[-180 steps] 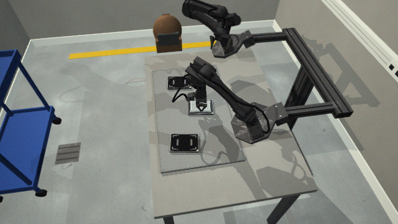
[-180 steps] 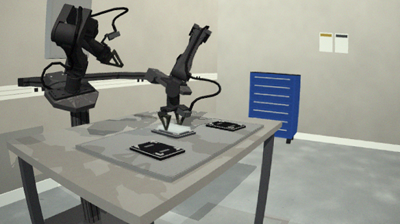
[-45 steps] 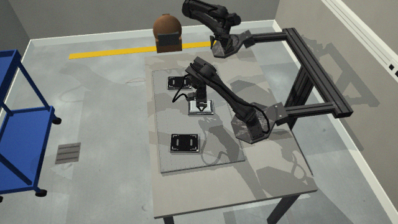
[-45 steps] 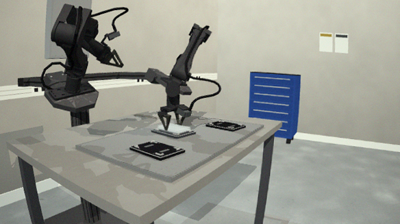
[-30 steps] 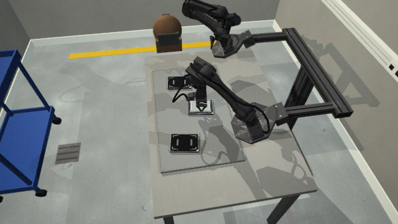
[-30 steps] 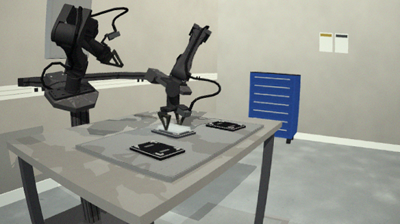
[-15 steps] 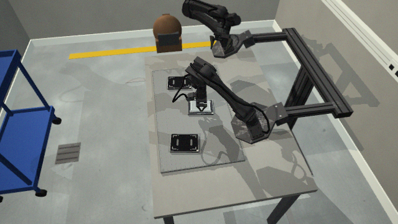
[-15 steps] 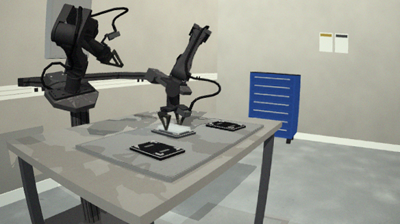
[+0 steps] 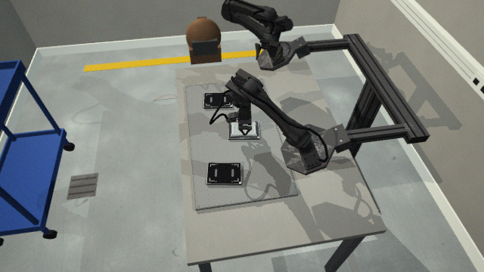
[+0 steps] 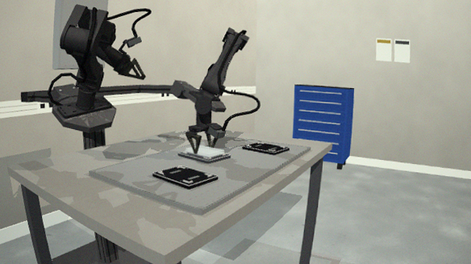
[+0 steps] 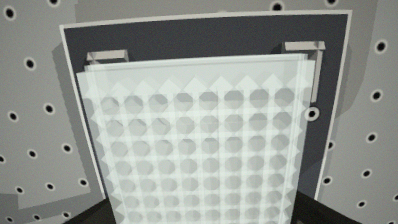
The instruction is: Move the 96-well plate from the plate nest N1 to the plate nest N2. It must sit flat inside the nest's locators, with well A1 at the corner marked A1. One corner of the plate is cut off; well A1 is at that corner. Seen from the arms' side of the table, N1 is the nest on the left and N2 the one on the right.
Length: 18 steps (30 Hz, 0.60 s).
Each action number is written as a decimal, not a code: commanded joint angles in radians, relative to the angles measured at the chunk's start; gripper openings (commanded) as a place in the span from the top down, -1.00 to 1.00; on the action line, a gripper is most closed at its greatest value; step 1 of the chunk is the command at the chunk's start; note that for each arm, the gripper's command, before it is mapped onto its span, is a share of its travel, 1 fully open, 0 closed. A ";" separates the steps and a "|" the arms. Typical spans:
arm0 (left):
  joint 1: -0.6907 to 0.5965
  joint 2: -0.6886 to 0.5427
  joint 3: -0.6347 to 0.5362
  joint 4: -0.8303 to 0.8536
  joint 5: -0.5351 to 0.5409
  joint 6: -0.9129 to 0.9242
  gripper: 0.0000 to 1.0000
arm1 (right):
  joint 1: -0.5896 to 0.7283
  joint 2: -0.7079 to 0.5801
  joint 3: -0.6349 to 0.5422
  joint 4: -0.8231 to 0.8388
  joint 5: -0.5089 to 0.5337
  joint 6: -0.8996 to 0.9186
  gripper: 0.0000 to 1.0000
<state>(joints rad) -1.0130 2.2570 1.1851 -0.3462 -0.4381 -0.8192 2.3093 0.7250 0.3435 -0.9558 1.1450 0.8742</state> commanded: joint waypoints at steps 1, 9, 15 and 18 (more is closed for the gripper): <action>-0.002 -0.002 -0.006 0.028 0.009 0.015 -0.61 | 0.010 0.013 0.033 -0.007 0.026 0.006 -1.00; 0.016 0.042 0.006 0.086 0.019 0.039 -0.61 | 0.010 0.013 0.033 -0.007 0.026 0.006 -1.00; 0.019 0.054 0.007 0.081 0.023 0.035 -0.61 | 0.010 0.013 0.033 -0.007 0.026 0.006 -1.00; 0.018 0.054 -0.002 0.082 0.024 0.036 -0.61 | 0.010 0.013 0.033 -0.007 0.026 0.006 -1.00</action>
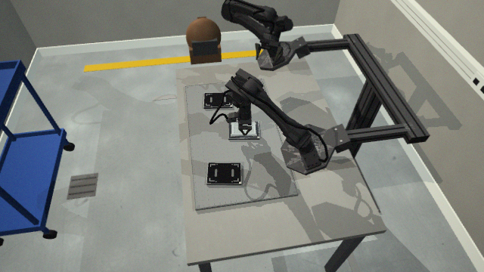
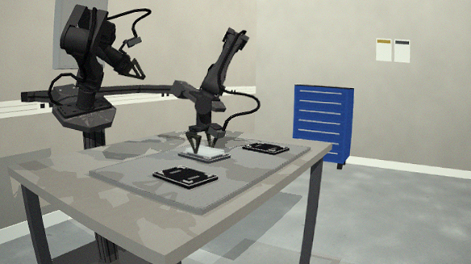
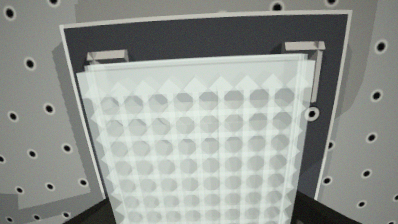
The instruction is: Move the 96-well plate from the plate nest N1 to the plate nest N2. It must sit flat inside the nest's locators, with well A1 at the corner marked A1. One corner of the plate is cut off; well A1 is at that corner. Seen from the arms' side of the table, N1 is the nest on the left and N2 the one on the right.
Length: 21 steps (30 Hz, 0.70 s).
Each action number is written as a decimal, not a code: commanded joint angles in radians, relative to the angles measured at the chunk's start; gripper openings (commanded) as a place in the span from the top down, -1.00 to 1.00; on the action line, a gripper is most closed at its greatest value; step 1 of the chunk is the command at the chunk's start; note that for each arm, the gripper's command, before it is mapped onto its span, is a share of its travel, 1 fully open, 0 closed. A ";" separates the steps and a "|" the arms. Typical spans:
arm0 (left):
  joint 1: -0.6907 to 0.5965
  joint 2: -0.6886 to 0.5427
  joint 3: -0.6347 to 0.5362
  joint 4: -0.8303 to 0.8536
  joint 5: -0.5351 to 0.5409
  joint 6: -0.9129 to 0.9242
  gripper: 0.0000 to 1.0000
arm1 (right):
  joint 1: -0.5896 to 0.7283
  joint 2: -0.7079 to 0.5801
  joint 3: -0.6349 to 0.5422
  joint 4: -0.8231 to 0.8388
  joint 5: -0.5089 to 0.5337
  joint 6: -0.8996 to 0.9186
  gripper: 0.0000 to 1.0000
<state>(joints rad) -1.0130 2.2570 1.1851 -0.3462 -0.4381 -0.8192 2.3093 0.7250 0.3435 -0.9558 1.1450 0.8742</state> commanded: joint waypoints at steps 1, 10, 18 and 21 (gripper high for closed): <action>0.018 0.054 -0.002 0.082 0.024 0.036 -0.61 | 0.010 0.013 0.033 -0.007 0.026 0.006 -1.00; 0.001 0.004 -0.027 0.033 0.030 0.021 -0.61 | 0.010 0.013 0.033 -0.007 0.026 0.006 -1.00; -0.019 -0.035 -0.033 0.048 0.030 0.030 -0.61 | 0.010 0.013 0.033 -0.007 0.026 0.006 -1.00; -0.019 -0.035 -0.033 0.049 0.030 0.030 -0.61 | 0.010 0.013 0.033 -0.007 0.026 0.006 -1.00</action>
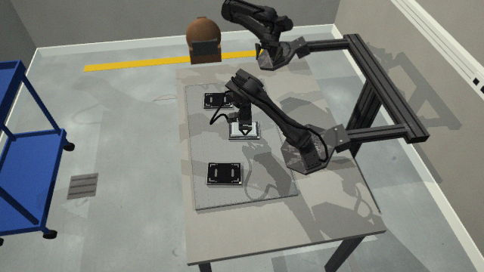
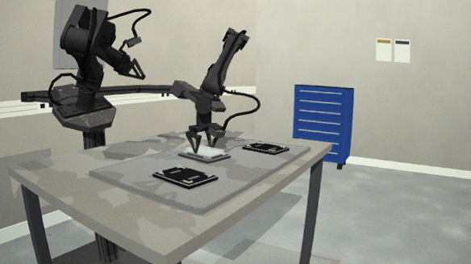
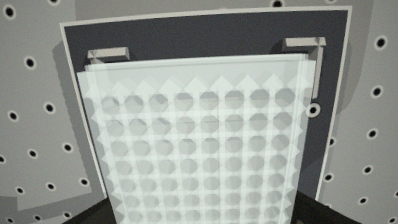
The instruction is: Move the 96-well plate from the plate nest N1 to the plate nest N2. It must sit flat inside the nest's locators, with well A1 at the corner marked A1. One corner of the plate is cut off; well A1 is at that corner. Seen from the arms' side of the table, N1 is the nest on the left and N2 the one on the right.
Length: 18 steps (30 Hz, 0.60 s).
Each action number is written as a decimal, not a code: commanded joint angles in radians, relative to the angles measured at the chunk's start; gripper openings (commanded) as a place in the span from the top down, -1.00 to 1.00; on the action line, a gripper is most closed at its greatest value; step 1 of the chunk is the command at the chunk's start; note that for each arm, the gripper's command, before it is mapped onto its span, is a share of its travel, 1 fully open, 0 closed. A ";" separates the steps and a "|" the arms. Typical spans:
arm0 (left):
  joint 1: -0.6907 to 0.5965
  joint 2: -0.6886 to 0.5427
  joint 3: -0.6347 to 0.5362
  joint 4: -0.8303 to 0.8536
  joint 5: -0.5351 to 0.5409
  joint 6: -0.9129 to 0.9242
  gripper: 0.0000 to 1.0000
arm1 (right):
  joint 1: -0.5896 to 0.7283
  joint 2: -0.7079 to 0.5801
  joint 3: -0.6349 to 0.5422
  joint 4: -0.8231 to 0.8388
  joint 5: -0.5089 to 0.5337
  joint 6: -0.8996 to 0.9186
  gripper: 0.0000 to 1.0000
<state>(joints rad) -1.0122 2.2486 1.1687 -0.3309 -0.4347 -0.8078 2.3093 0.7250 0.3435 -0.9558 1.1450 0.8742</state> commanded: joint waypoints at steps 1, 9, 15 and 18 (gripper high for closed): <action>-0.020 -0.027 -0.017 0.033 0.026 0.019 -0.61 | 0.010 0.013 0.033 -0.007 0.026 0.006 -1.00; -0.014 -0.017 -0.006 0.021 0.018 0.011 -0.61 | 0.010 0.013 0.033 -0.007 0.026 0.006 -1.00; -0.014 -0.017 -0.006 0.021 0.018 0.011 -0.61 | 0.010 0.013 0.033 -0.007 0.026 0.006 -1.00; -0.021 -0.029 -0.016 -0.016 0.018 -0.004 -0.61 | 0.010 0.013 0.033 -0.007 0.026 0.006 -1.00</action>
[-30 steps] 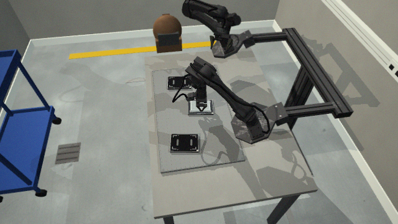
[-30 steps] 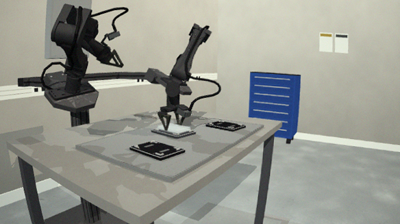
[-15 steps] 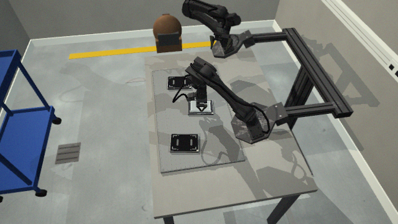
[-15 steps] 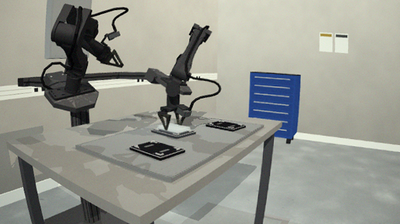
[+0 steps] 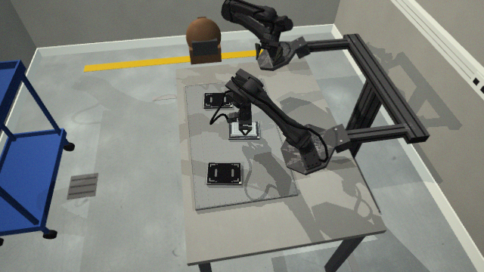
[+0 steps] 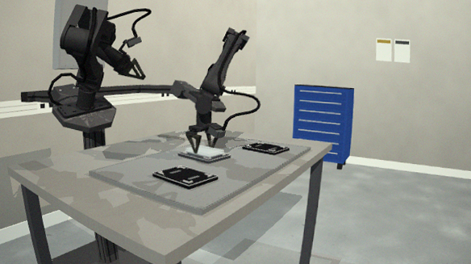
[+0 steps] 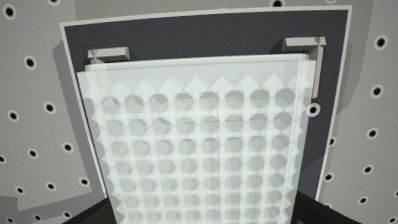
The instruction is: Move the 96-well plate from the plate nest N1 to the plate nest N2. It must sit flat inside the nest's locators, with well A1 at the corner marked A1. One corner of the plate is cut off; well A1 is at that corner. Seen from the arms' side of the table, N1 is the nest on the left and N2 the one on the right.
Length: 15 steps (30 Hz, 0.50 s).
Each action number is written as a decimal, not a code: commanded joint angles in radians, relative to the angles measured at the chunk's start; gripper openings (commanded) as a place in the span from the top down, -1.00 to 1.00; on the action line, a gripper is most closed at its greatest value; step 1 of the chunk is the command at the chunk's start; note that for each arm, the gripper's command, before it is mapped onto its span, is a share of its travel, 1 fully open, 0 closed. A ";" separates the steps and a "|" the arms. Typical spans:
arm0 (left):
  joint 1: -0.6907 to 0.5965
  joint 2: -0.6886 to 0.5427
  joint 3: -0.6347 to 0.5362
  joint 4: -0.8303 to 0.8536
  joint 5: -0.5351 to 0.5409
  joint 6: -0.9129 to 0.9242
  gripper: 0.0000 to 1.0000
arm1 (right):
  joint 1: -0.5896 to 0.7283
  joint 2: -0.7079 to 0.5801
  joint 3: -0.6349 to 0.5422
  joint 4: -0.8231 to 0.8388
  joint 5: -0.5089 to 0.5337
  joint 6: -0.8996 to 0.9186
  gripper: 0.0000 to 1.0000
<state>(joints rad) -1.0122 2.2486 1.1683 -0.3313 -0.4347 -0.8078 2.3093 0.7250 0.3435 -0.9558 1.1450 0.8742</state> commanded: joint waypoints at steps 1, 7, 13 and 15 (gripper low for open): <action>-0.025 -0.036 -0.004 -0.036 0.018 -0.018 -0.61 | 0.010 0.013 0.033 -0.007 0.026 0.006 -1.00; -0.048 -0.074 0.014 -0.043 0.019 -0.020 -0.61 | 0.010 0.013 0.033 -0.007 0.026 0.006 -1.00; -0.048 -0.075 0.016 -0.046 0.019 -0.021 -0.61 | 0.010 0.013 0.033 -0.007 0.026 0.006 -1.00; -0.048 -0.075 0.016 -0.046 0.019 -0.021 -0.61 | 0.010 0.013 0.033 -0.007 0.026 0.006 -1.00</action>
<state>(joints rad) -1.0382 2.2097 1.1679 -0.3679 -0.4210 -0.8188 2.3093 0.7250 0.3435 -0.9558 1.1450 0.8742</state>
